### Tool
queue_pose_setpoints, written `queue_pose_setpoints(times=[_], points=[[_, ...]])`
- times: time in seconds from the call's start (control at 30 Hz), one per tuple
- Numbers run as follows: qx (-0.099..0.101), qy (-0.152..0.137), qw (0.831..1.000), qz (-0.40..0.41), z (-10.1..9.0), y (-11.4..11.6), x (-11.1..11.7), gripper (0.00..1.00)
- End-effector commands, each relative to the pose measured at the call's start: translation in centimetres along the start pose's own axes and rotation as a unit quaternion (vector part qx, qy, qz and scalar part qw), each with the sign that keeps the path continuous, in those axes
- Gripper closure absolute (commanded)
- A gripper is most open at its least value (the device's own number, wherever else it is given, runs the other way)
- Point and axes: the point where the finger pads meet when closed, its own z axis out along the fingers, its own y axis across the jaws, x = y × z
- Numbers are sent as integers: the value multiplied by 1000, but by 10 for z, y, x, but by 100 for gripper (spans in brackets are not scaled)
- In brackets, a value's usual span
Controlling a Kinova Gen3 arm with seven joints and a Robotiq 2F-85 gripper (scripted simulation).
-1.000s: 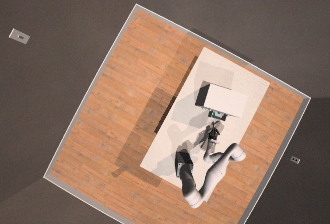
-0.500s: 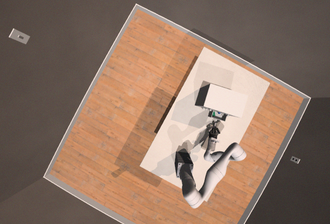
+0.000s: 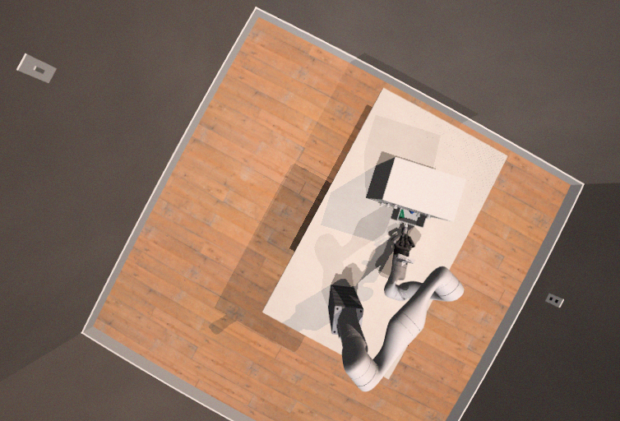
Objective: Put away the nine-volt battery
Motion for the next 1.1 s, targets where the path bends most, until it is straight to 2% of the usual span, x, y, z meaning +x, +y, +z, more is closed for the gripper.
queue_pose_setpoints(times=[0.0,1.07], points=[[1,4,1000,-3,6,0,6,100],[1,4,1000,-3,49,0,22,100]])
